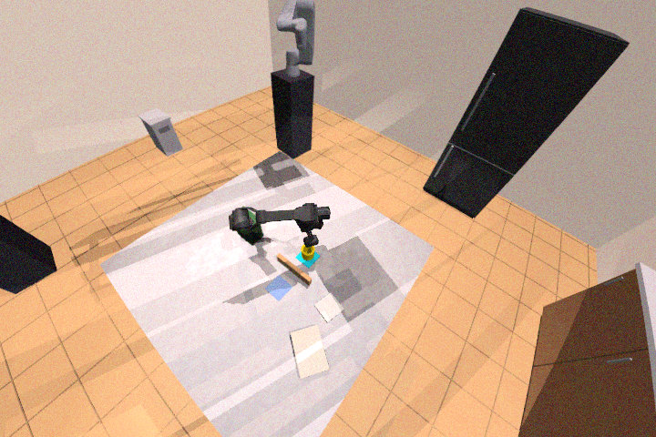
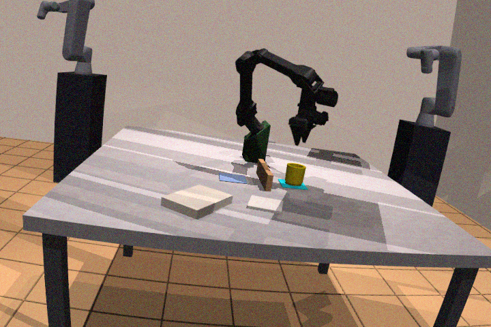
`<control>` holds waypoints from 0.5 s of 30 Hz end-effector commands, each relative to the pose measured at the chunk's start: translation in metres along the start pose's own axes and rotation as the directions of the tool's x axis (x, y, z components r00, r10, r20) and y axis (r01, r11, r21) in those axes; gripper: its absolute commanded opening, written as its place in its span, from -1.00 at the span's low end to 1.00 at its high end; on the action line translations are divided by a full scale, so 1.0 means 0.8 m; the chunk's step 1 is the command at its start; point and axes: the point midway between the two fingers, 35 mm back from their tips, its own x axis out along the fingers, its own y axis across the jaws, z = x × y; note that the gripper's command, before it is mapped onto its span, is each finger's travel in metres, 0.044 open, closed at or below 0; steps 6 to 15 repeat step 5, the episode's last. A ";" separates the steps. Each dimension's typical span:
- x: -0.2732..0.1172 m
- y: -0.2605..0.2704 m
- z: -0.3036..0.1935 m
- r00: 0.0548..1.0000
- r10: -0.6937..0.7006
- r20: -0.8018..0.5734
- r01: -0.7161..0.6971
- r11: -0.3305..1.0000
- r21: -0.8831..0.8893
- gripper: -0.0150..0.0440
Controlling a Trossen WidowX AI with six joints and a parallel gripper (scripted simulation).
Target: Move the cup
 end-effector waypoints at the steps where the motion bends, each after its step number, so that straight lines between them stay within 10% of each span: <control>1: 0.000 0.000 0.000 1.000 0.000 0.000 0.000 1.000 0.000 1.00; 15: 0.000 0.000 0.000 1.000 0.000 0.000 0.000 1.000 0.000 1.00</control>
